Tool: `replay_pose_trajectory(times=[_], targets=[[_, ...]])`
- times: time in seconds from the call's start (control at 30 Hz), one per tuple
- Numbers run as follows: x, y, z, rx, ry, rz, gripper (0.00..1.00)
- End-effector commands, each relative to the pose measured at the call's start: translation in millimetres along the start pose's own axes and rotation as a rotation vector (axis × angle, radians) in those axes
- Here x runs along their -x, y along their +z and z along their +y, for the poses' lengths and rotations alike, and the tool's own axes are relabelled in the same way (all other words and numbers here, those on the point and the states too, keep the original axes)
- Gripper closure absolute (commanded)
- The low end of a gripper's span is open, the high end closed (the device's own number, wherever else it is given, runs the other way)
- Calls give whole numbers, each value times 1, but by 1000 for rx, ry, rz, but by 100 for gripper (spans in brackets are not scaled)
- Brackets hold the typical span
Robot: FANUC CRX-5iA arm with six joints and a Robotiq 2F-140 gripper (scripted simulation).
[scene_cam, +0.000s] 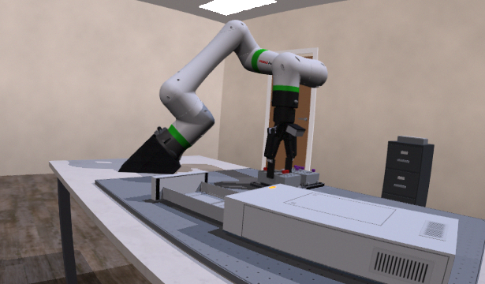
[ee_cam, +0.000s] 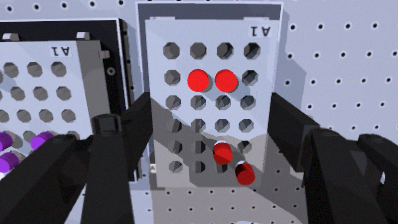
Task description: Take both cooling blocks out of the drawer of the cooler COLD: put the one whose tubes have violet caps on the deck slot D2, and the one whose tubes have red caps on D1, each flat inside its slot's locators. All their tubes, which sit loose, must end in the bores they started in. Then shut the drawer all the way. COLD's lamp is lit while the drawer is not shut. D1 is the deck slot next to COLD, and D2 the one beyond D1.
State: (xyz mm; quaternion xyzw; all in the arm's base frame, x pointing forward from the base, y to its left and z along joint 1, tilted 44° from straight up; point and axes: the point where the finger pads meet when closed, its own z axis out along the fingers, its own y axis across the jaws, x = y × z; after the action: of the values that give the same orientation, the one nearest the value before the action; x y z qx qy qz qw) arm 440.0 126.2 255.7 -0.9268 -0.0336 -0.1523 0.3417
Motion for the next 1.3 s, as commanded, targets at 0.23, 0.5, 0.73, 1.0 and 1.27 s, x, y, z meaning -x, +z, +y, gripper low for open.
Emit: replay_pose_trajectory(times=[0.23,0.5,0.73,1.0,1.27], targets=[[0,1,0,1,0,1,90],[0,2,0,1,0,1,90],[0,3,0,1,0,1,90],[0,3,0,1,0,1,90],[0,4,0,1,0,1,90]])
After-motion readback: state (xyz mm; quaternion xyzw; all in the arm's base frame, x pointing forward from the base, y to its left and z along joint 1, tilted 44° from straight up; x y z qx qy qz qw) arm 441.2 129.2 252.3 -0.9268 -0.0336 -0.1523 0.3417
